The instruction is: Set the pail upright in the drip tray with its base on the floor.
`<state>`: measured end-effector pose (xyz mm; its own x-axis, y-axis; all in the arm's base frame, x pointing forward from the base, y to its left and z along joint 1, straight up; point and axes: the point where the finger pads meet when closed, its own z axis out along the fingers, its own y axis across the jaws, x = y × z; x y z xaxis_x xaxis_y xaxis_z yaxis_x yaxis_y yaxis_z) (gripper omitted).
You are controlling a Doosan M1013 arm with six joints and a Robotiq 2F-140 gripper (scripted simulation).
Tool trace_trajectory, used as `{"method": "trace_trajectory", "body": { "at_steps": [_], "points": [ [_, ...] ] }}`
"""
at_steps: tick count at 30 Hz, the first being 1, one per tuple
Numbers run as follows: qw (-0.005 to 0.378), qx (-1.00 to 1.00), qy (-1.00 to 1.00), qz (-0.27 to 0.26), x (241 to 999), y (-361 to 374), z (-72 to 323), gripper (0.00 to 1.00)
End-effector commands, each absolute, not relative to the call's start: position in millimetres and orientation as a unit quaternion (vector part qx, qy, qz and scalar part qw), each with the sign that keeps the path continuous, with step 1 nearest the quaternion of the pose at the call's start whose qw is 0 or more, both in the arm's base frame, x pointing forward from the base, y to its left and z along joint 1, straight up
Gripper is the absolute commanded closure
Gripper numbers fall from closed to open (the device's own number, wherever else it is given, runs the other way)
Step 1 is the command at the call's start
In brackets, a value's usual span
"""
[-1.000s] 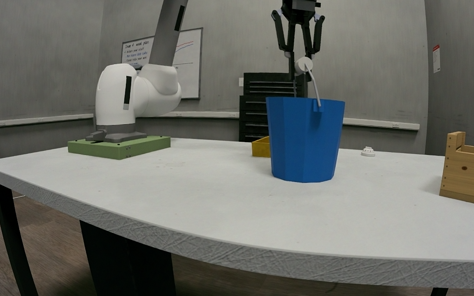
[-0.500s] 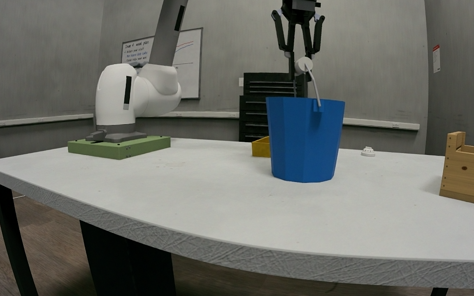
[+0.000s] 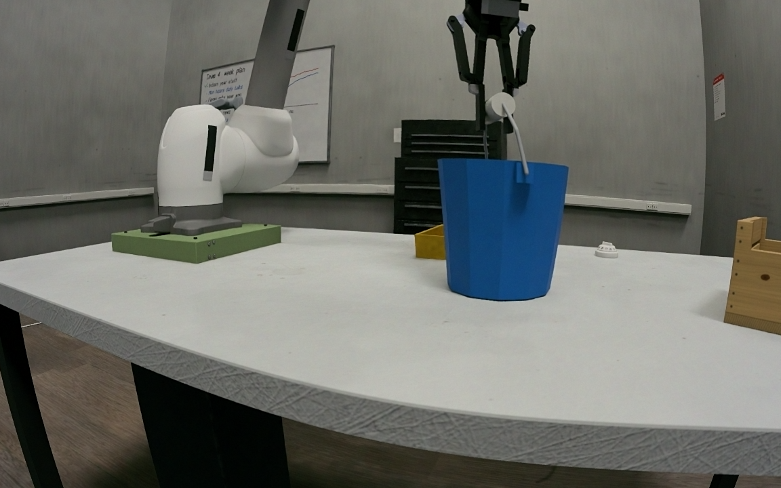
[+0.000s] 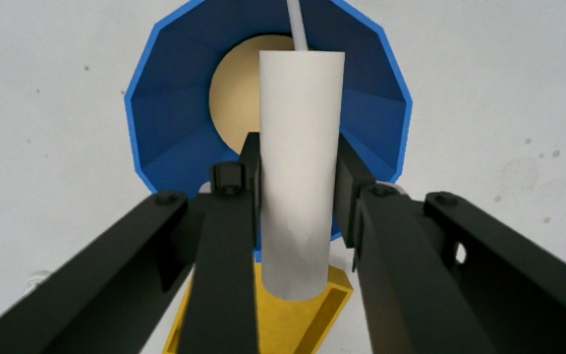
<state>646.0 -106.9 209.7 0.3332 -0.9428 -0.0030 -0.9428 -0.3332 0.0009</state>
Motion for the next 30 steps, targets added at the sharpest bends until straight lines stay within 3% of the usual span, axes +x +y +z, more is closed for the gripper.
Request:
{"method": "trace_trajectory", "body": {
  "at_steps": [1, 30],
  "points": [
    [0.001, -0.816, 0.577, 0.001, 646, -107, 213, 0.90],
    [0.001, -0.816, 0.577, 0.001, 646, -107, 246, 0.90]
  ]
}}
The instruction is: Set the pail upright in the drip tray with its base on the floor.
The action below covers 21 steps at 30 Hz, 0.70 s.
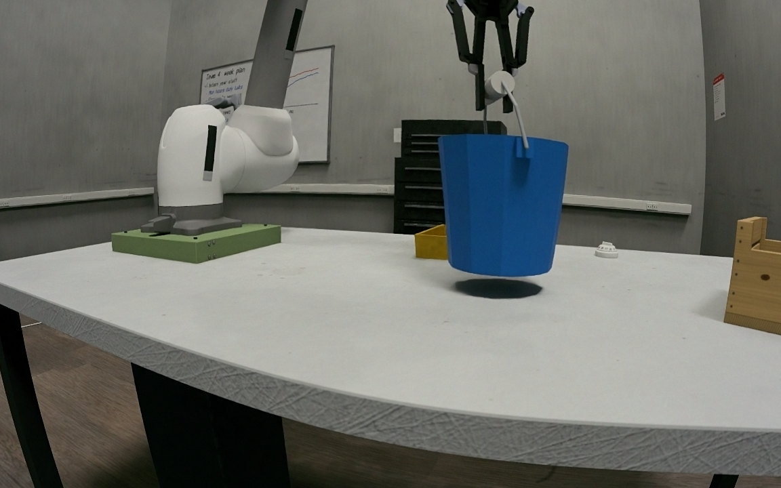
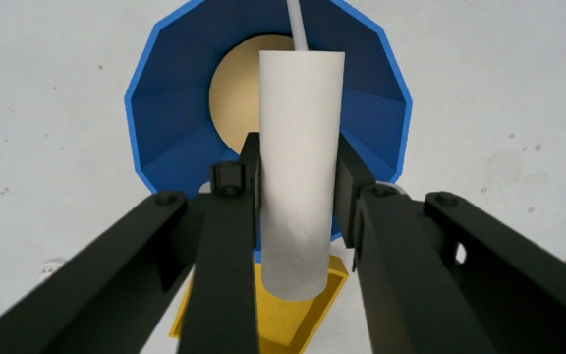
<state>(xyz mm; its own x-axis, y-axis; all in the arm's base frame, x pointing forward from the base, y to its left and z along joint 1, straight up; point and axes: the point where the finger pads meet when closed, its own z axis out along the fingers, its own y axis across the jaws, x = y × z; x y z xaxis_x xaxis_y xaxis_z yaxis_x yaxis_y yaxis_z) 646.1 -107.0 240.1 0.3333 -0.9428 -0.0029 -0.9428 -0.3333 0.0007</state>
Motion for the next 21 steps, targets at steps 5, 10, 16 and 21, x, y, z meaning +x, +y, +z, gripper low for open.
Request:
{"method": "trace_trajectory", "body": {
  "at_steps": [5, 10, 16, 21],
  "points": [
    [0.001, -0.816, 0.577, 0.001, 646, -107, 256, 0.90],
    [0.001, -0.816, 0.577, 0.001, 646, -107, 261, 0.90],
    [0.001, -0.816, 0.577, 0.001, 646, -107, 272, 0.90],
    [0.001, -0.816, 0.577, 0.001, 646, -107, 280, 0.90]
  ]
}}
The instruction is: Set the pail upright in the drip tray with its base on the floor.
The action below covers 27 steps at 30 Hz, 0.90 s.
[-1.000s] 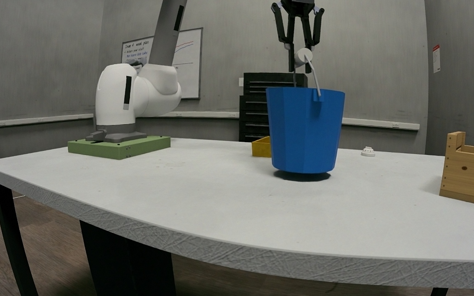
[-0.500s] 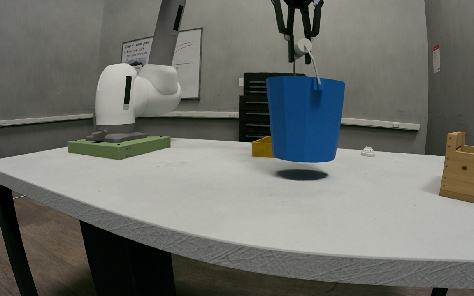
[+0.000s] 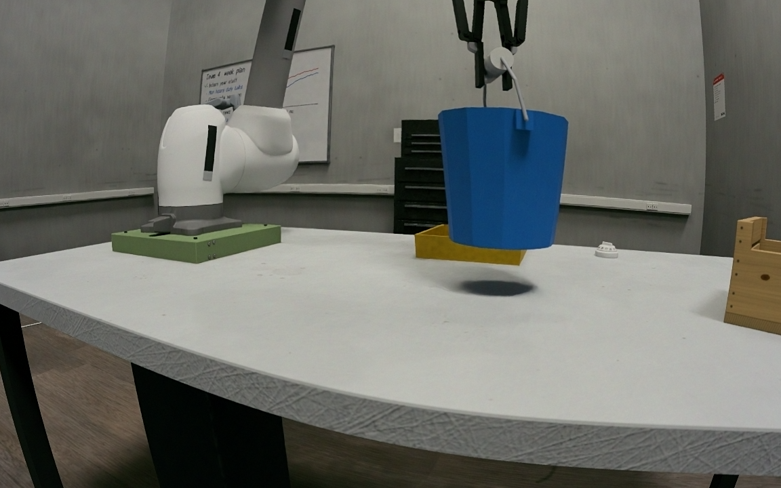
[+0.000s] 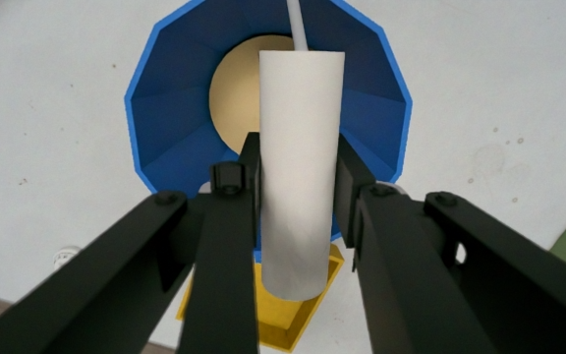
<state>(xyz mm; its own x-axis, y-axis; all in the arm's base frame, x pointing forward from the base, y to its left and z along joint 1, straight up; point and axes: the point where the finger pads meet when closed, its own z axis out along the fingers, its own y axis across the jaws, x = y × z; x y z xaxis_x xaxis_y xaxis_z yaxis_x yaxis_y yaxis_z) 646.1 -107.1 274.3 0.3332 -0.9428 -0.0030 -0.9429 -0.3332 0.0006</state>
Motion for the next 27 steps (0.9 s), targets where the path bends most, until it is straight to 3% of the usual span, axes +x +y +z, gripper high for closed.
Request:
{"method": "trace_trajectory", "body": {
  "at_steps": [1, 27],
  "points": [
    [0.001, -0.816, 0.577, 0.001, 646, -107, 281, 0.90],
    [0.001, -0.816, 0.577, 0.001, 646, -107, 299, 0.90]
  ]
}}
